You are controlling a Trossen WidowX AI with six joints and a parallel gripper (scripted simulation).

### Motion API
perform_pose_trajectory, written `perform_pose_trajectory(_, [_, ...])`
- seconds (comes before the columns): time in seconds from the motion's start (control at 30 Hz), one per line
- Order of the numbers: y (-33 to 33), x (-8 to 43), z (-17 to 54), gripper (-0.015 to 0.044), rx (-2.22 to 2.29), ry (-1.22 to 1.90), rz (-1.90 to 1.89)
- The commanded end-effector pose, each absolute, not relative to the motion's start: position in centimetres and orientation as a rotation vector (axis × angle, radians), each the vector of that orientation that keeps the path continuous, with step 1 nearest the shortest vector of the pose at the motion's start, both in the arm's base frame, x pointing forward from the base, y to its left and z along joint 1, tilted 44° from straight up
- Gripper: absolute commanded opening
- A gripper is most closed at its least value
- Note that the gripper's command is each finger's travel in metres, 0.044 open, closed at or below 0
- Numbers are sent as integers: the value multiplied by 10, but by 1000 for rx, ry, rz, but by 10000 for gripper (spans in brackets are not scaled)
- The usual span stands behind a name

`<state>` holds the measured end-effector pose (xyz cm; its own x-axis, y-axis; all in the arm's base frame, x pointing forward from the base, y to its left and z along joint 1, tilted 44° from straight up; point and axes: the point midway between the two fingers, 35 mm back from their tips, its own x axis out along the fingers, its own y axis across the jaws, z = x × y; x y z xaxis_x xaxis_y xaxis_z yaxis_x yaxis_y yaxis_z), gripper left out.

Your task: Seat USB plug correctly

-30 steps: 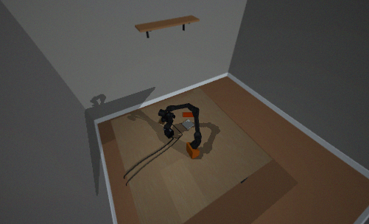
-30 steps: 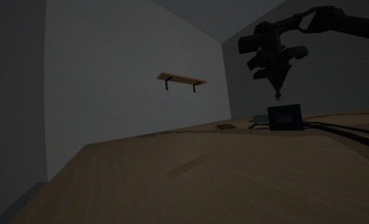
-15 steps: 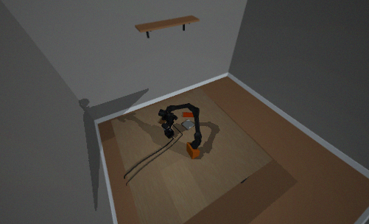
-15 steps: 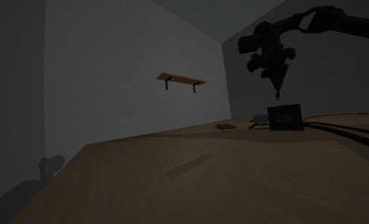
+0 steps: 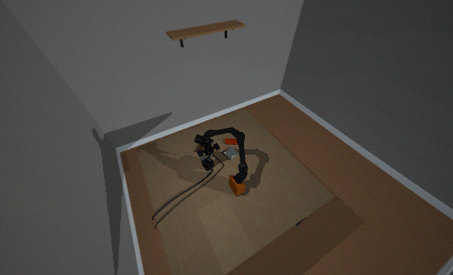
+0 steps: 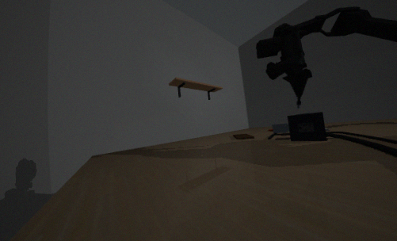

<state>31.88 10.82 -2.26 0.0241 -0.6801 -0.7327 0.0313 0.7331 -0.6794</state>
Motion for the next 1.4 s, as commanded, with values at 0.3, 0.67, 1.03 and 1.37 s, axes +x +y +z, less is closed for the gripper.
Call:
perform_pose_trajectory(0.3, [108,319,-23,0,-306,1322,-819])
perform_pose_trajectory(0.67, [108,319,-23,0,-79,1185,-995])
perform_pose_trajectory(1.03, [108,319,-23,0,150,1031,-1156])
perform_pose_trajectory(1.37, [108,319,-23,0,356,876,-1288])
